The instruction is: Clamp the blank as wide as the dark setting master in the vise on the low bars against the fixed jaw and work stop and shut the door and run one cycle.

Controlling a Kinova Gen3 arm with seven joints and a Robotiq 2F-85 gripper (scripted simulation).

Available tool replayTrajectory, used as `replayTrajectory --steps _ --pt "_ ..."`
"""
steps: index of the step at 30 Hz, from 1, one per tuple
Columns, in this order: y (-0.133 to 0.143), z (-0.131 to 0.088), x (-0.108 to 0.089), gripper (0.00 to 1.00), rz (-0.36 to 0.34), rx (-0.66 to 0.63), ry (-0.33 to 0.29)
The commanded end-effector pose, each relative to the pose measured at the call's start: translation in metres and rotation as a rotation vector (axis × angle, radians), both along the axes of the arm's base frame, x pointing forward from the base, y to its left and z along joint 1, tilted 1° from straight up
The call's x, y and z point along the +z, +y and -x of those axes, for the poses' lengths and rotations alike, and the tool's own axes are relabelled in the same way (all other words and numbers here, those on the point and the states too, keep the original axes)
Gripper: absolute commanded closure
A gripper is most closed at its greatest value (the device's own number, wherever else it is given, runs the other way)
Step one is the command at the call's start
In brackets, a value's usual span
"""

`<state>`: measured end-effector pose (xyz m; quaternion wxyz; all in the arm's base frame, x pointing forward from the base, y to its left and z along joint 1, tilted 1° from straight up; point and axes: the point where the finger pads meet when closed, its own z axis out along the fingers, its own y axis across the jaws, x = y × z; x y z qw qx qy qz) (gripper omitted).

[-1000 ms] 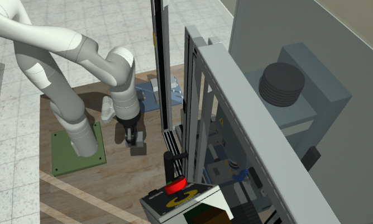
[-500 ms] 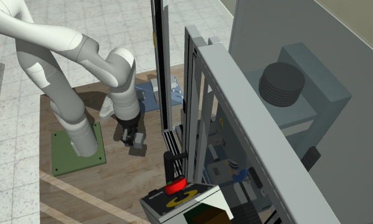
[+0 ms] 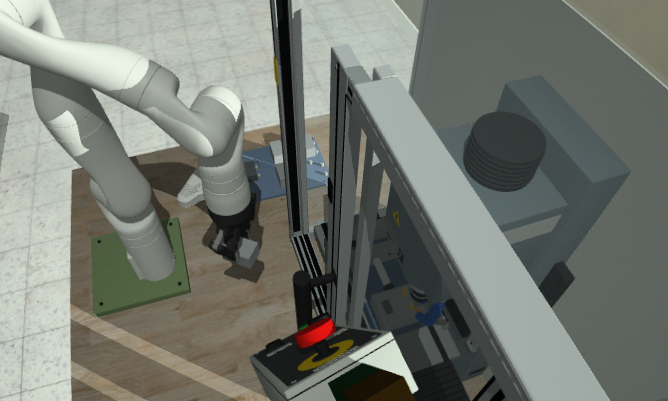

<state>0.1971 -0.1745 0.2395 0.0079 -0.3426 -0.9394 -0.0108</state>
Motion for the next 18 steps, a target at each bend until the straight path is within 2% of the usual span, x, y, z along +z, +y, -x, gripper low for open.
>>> replayTrajectory --steps 1,3,8,18 --pt "-0.0025 -0.0013 0.0008 0.90 0.007 -0.005 -0.006" --pt "-0.0025 -0.0013 0.0008 0.90 0.007 -0.005 -0.006" --pt "-0.0029 -0.0014 0.0011 0.90 0.009 -0.232 -0.002" --pt "-0.0029 -0.0014 0.0011 0.90 0.009 -0.232 -0.002"
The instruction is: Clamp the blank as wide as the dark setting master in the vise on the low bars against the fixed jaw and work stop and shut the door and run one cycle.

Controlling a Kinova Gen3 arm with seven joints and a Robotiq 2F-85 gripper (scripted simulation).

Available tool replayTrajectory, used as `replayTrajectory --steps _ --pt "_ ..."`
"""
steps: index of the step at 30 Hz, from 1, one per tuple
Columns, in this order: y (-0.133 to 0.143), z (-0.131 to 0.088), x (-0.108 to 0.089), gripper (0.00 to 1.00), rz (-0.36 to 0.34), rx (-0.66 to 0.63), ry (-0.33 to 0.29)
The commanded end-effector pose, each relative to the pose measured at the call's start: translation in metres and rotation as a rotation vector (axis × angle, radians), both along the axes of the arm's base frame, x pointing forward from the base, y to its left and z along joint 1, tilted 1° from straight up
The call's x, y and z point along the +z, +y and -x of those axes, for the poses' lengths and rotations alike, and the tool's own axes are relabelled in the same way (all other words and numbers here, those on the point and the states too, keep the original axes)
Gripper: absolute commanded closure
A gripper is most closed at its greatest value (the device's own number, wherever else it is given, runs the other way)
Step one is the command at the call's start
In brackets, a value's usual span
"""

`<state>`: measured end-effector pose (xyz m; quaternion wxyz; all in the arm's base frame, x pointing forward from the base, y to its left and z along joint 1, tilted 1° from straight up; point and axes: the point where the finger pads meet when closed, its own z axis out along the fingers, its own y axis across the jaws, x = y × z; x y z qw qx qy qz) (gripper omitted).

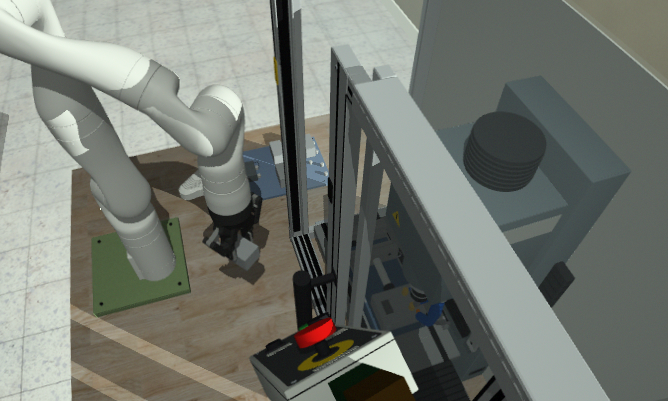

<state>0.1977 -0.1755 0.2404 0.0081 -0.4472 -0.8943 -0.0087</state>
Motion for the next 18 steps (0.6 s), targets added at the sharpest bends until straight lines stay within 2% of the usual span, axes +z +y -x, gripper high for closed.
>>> replayTrajectory --steps 1,7,18 --pt "-0.0019 -0.0008 0.0003 0.90 0.006 -0.004 -0.006" --pt "-0.0019 -0.0007 0.0002 0.90 0.011 -0.139 -0.006" --pt "-0.0019 -0.0007 0.0002 0.90 0.011 -0.139 -0.006"
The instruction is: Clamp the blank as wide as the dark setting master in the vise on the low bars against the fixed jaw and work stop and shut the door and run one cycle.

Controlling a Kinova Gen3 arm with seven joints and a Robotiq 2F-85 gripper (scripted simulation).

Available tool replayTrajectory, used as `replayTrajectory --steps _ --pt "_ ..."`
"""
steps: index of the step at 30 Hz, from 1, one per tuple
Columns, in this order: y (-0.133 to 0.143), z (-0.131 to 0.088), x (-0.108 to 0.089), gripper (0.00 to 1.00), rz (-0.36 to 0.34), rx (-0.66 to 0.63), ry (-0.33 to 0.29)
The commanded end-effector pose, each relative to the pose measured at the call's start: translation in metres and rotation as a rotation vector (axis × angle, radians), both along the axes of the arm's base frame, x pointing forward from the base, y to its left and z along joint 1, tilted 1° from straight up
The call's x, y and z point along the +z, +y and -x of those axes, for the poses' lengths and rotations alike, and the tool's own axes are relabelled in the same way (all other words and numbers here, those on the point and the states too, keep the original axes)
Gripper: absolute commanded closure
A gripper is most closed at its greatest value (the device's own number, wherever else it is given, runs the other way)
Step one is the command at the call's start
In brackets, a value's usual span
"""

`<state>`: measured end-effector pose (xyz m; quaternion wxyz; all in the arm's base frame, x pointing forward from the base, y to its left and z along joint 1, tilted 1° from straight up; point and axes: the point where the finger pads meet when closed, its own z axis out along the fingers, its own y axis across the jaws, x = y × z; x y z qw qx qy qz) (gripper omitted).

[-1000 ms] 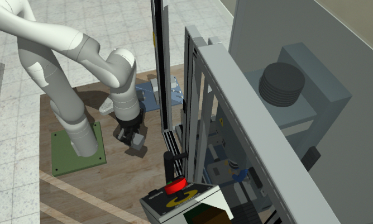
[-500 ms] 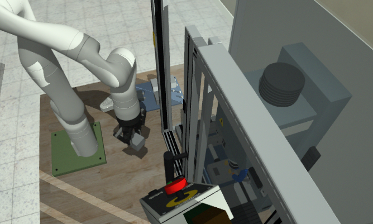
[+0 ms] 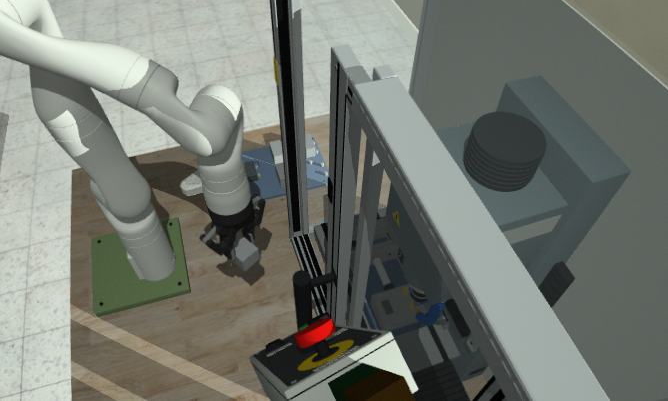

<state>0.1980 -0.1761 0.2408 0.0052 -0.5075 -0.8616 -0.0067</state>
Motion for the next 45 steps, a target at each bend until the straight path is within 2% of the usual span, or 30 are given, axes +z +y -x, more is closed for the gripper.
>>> replayTrajectory --steps 1,6,18,23,35,40,45 --pt "-0.0013 -0.0004 -0.0002 0.90 0.005 -0.002 -0.004" --pt "0.0006 0.0007 -0.0005 0.90 0.001 -0.230 0.002" --pt "0.0006 0.0007 -0.0005 0.90 0.001 -0.230 0.002" --pt "0.0000 0.0008 -0.0006 0.90 0.000 -0.458 0.006" --pt "0.0000 0.0008 -0.0006 0.90 0.000 -0.458 0.006" --pt "-0.0004 0.0004 -0.0004 0.90 -0.001 -0.686 0.011" --pt "-0.0004 0.0004 -0.0004 0.90 -0.001 -0.686 0.011"
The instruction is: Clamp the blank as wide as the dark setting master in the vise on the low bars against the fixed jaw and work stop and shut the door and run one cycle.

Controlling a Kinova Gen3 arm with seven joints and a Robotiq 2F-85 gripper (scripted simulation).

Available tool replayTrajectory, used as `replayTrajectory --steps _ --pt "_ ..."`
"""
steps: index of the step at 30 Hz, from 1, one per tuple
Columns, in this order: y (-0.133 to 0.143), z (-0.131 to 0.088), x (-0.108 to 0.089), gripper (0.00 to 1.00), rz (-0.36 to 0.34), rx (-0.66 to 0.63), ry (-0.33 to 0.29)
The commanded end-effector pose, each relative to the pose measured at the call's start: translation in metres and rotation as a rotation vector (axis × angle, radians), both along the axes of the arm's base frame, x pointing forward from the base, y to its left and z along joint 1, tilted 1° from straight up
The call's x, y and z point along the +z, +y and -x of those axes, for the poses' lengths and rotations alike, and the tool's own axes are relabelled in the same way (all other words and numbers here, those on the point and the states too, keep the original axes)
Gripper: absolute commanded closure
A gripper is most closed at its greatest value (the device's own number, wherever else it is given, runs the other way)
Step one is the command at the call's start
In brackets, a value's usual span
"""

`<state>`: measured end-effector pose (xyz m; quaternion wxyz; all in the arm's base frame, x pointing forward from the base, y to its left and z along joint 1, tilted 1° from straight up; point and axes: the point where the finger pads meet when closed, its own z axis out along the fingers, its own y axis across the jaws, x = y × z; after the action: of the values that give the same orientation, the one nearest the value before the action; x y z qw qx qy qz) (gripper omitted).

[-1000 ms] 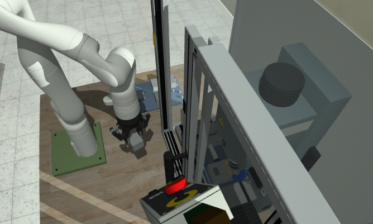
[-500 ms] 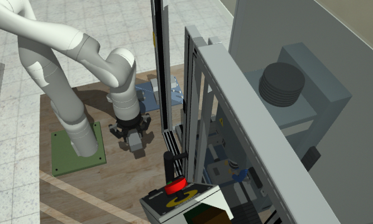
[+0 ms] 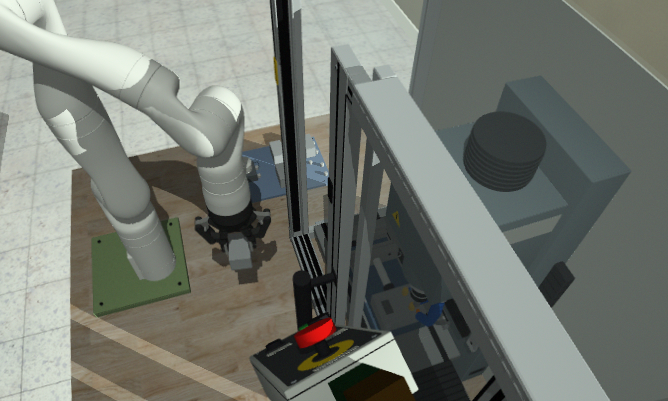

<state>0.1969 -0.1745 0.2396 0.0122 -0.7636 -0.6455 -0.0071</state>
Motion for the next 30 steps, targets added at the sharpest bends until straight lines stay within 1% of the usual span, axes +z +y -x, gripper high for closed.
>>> replayTrajectory --steps 1,7,12,24,29,30 --pt "-0.0020 -0.0007 0.0008 0.90 0.009 -0.013 -0.004" --pt "-0.0020 -0.0007 0.0008 0.90 0.009 -0.013 -0.004" --pt "-0.0023 -0.0010 0.0009 0.90 0.012 -0.242 0.000" --pt "-0.0023 -0.0010 0.0009 0.90 0.012 -0.242 0.000" --pt "-0.0023 -0.0012 0.0008 0.90 0.016 -0.375 0.000" --pt "-0.0023 -0.0012 0.0008 0.90 0.016 -0.375 0.000"
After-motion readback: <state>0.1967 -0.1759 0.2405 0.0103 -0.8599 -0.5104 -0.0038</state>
